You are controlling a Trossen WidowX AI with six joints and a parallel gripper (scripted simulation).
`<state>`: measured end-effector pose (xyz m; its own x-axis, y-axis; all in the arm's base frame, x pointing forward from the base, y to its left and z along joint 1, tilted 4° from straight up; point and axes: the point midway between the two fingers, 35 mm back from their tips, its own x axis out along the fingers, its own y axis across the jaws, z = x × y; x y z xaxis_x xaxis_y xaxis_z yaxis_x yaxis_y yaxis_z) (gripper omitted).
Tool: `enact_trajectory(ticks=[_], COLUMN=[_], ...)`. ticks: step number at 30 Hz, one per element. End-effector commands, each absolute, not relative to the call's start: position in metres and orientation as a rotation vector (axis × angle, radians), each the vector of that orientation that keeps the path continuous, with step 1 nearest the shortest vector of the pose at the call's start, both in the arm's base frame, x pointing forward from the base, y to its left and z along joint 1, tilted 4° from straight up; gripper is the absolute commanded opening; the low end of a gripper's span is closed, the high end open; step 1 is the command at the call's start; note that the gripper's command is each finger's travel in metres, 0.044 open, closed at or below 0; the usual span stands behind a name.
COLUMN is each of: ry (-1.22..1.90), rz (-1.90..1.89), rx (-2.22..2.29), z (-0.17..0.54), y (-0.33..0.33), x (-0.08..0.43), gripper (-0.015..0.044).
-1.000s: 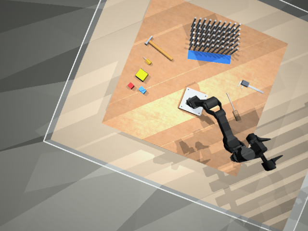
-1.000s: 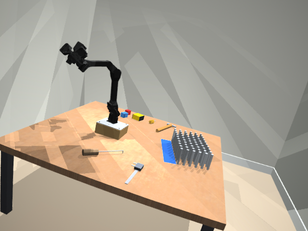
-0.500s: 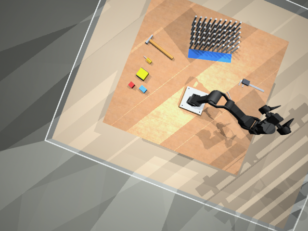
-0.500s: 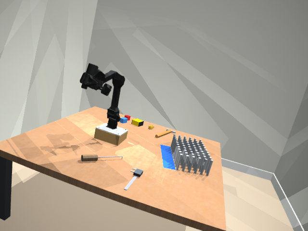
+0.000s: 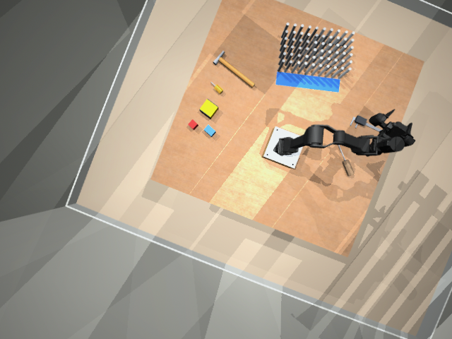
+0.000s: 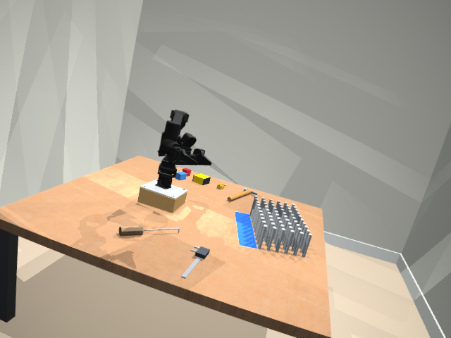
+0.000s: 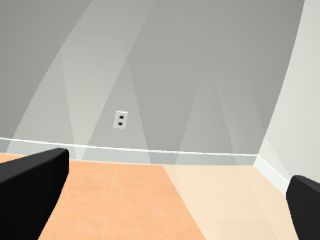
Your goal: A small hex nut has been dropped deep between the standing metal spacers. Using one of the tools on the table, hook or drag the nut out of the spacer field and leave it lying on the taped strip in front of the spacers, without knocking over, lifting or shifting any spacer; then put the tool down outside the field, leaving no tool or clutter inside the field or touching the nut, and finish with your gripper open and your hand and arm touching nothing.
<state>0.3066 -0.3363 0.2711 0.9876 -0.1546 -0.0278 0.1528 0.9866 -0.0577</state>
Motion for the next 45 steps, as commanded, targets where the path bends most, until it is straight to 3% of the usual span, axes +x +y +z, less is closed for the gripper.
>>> enact_trajectory(ticks=[1, 12, 22, 45], ry=[0.085, 0.239, 0.422, 0.432], rz=[-0.063, 0.144, 0.322, 0.330], rx=[0.033, 0.163, 0.212, 0.212], z=[0.240, 0.171, 0.108, 0.105], y=[-0.285, -0.150, -0.019, -0.013], x=[0.349, 0.411, 0.411, 0.410], gripper=[0.0440, 0.0440, 0.0440, 0.0440])
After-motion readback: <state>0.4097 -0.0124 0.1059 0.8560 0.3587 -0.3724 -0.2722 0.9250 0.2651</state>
